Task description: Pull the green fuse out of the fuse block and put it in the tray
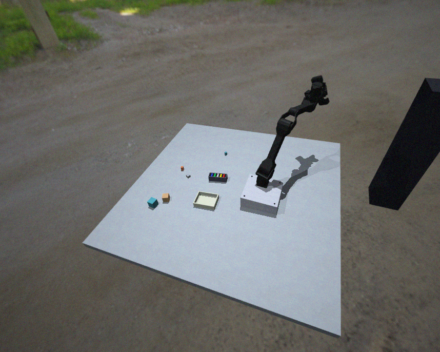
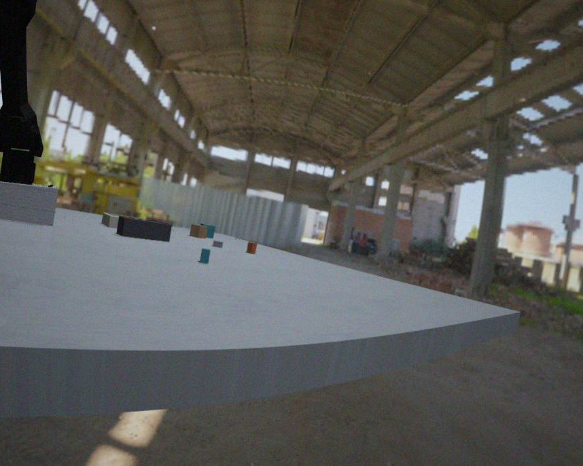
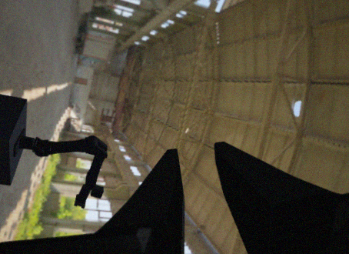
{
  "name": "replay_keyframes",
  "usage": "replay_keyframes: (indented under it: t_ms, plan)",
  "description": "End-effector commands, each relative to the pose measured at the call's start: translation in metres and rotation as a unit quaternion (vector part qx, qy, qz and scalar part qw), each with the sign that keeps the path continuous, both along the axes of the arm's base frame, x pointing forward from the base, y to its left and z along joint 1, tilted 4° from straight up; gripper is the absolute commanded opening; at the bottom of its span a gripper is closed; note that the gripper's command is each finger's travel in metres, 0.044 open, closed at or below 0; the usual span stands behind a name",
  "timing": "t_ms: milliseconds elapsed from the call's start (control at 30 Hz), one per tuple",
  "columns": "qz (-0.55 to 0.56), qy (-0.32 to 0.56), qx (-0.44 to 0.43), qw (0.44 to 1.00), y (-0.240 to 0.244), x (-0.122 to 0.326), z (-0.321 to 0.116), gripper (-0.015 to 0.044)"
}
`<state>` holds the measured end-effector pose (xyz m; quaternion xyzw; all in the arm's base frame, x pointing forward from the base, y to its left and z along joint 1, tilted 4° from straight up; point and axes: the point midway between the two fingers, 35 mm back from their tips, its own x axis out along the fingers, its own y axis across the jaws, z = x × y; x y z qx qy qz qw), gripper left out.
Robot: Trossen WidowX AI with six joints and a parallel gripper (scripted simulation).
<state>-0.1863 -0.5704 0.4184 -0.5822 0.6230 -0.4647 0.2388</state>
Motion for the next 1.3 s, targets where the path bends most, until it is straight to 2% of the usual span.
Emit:
replay_keyframes:
  t_ms: [0,300,567,967,1100,1267]
  plan:
    - [0.046,-0.027,0.046,0.998,-0.018,0.056,-0.028,0.0074]
    - [0.157,-0.065,0.166,0.971,-0.029,0.202,-0.099,0.0074]
    - [0.247,-0.065,0.279,0.926,0.003,0.331,-0.159,0.0074]
    - [0.352,-0.011,0.445,0.823,0.121,0.49,-0.247,0.0074]
    - [0.372,0.01,0.494,0.785,0.175,0.527,-0.271,0.0074]
    - [0.387,0.039,0.533,0.752,0.222,0.55,-0.29,0.0074]
